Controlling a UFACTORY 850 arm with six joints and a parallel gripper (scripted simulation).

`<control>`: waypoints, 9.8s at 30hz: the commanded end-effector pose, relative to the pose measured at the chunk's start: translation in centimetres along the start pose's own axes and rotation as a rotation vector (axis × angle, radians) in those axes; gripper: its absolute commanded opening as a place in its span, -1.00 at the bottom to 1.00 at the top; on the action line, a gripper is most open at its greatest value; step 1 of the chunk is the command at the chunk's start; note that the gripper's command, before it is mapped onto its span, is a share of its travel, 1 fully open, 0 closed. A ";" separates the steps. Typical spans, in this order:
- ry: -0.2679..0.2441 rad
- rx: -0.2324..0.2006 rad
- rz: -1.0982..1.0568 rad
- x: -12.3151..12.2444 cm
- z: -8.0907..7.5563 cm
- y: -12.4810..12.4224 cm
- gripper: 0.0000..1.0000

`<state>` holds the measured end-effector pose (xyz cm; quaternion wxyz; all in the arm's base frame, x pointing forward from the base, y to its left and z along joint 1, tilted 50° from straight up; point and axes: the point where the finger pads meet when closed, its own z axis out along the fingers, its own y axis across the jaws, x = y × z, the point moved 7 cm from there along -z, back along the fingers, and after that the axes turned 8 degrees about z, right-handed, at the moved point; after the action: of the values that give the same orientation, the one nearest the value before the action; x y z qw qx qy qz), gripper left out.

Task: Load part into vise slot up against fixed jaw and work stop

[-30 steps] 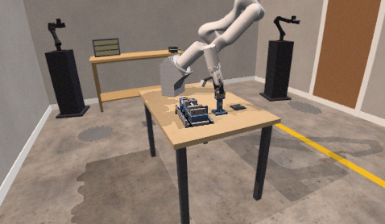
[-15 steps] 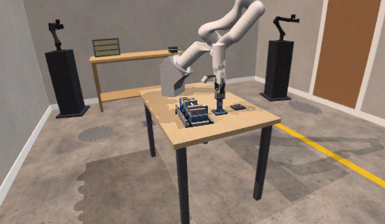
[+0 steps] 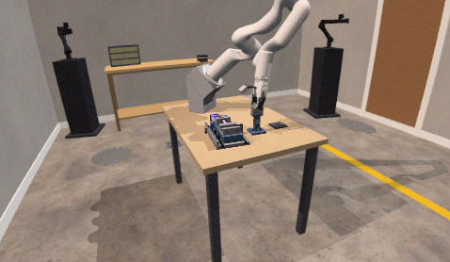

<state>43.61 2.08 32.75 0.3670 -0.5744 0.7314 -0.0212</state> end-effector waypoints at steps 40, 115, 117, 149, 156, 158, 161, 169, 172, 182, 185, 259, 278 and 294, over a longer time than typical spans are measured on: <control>0.335 0.056 -0.002 -2.7 0.5 0.2 0.78; 0.575 0.080 0.000 -4.4 1.4 0.6 0.78; 0.575 0.080 0.000 -4.4 1.4 0.6 0.78; 0.613 0.085 0.000 -4.7 1.5 0.6 0.78; 0.613 0.085 0.000 -4.7 1.5 0.6 0.78; 0.613 0.085 0.000 -4.7 1.5 0.6 0.78; 0.613 0.085 0.000 -4.7 1.5 0.6 0.78; 0.613 0.085 0.000 -4.7 1.5 0.6 -1.00; 0.613 0.085 0.000 -4.7 1.5 0.6 -1.00; 0.613 0.085 0.000 -4.7 1.5 0.6 -1.00; 0.613 0.085 0.000 -4.7 1.5 0.6 -1.00; 0.613 0.085 0.000 -4.3 -0.6 0.6 -1.00; 0.613 0.085 0.000 -4.2 -1.3 0.6 -1.00; 0.613 0.085 0.000 -4.2 -1.4 0.6 -1.00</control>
<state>42.63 5.31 35.62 0.1529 -0.5257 0.8063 -0.2238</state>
